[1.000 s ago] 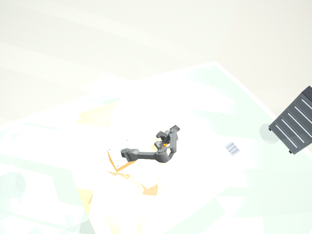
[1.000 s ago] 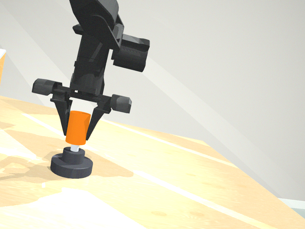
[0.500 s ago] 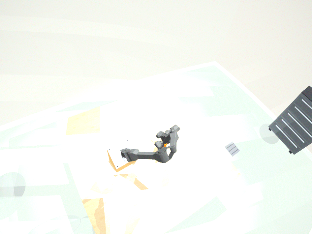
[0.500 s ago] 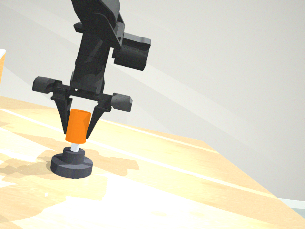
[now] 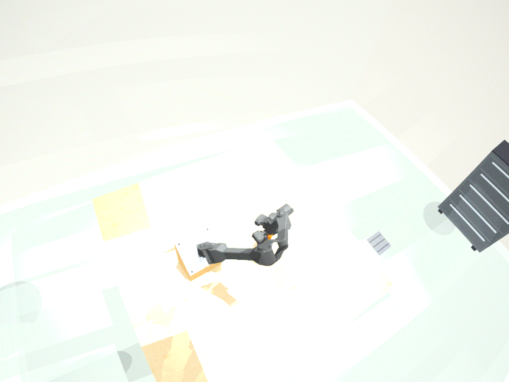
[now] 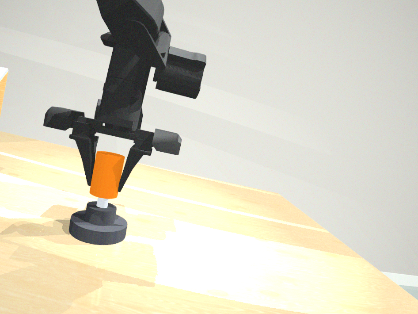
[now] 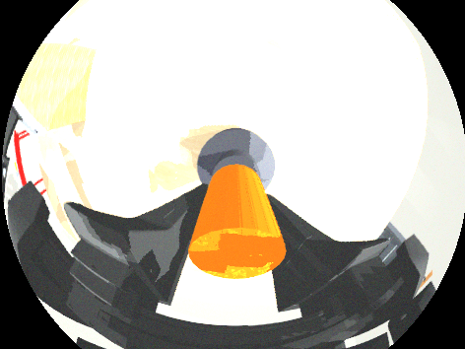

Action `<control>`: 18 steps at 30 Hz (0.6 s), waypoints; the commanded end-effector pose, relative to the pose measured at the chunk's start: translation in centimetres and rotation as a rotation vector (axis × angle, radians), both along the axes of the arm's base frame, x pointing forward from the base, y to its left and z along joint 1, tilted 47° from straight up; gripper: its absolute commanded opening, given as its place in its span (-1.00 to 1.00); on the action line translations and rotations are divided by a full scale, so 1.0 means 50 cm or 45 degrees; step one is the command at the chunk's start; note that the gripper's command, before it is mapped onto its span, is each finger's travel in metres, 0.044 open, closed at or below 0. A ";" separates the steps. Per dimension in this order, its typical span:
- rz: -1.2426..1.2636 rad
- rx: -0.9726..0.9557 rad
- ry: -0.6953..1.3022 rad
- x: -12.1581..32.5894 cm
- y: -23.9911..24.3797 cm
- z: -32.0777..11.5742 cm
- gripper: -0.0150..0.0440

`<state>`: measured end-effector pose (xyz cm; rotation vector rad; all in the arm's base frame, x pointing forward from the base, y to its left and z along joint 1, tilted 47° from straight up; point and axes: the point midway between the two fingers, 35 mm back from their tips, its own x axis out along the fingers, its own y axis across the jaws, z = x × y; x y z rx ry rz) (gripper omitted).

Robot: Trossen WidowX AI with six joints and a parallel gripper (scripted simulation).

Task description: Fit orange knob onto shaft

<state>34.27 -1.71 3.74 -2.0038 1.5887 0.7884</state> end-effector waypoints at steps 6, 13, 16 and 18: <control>0.010 -0.003 0.000 0.001 -0.001 -0.002 -0.49; 0.035 -0.009 0.026 0.001 -0.002 -0.003 -0.49; 0.043 -0.011 0.036 0.001 -0.002 -0.003 -0.49; 0.043 -0.011 0.036 0.001 -0.002 -0.003 -0.49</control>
